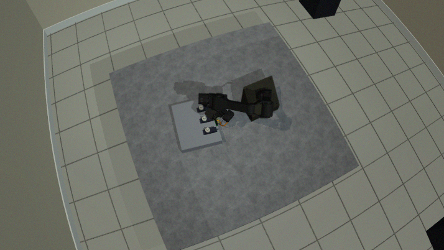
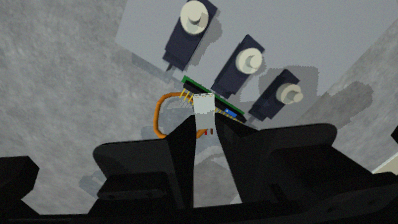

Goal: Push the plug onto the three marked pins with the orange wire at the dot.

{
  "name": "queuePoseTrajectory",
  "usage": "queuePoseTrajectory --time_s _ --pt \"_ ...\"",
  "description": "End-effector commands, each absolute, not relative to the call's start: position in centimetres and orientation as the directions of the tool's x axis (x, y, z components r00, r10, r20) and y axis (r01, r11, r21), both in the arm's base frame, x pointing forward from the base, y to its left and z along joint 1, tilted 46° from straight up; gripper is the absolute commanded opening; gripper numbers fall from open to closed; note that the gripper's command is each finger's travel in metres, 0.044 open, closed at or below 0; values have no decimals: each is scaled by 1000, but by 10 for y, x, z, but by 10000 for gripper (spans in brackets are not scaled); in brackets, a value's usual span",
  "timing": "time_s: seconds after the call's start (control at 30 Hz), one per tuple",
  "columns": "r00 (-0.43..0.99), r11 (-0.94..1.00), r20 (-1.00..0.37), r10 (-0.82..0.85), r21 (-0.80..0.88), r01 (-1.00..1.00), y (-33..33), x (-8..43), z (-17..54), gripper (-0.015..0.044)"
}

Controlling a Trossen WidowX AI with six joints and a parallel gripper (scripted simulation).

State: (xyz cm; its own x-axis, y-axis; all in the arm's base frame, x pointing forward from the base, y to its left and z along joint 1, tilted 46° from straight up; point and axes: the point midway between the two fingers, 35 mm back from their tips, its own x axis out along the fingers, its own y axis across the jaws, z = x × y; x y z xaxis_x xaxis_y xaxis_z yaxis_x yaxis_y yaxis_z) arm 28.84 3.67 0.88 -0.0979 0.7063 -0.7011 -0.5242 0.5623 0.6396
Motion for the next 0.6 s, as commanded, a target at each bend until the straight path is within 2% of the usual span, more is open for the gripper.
queuePoseTrajectory --time_s 0.0,0.47,0.57 --pt "-89 615 -708 701 663 -427 28 276 5 0" --pt "-95 702 -697 711 711 39 11 216 -15 0" --pt "-96 701 -695 713 708 84 11 210 -17 0"
